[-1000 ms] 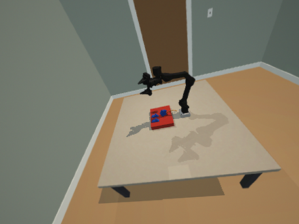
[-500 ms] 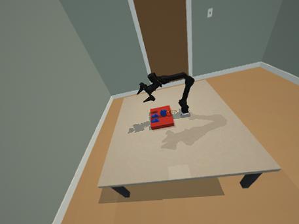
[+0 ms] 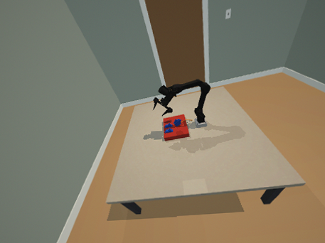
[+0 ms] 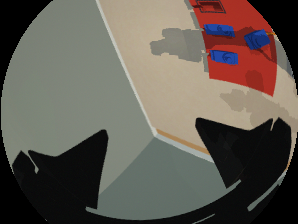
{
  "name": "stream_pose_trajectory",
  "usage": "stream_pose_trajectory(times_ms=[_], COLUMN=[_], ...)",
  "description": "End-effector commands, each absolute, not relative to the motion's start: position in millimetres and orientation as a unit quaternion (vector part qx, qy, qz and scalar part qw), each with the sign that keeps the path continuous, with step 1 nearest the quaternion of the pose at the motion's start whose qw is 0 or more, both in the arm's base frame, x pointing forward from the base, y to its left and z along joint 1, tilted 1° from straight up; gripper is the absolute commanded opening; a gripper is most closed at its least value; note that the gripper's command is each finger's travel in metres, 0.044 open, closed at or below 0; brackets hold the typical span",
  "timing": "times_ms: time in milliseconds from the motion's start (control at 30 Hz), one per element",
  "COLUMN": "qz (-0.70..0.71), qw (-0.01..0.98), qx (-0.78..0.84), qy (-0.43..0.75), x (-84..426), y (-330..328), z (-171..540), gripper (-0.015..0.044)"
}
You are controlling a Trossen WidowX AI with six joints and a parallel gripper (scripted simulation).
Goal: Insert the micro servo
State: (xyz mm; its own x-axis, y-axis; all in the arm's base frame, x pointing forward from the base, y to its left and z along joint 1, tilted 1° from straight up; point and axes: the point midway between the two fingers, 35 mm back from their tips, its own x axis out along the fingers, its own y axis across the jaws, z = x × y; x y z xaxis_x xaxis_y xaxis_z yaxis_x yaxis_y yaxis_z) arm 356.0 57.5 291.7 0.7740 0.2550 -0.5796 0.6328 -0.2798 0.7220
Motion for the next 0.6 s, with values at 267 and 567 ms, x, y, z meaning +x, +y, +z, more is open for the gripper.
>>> stream_pose_trajectory(times_ms=[267,567], qz=[-0.352,-0.476], qw=[0.420,0.334], qx=[0.786,0.770], qy=[0.284,0.262], x=[329.1,296.8], y=[28.4,8.5], z=[223.5,183.6], gripper=[0.0440,0.0440])
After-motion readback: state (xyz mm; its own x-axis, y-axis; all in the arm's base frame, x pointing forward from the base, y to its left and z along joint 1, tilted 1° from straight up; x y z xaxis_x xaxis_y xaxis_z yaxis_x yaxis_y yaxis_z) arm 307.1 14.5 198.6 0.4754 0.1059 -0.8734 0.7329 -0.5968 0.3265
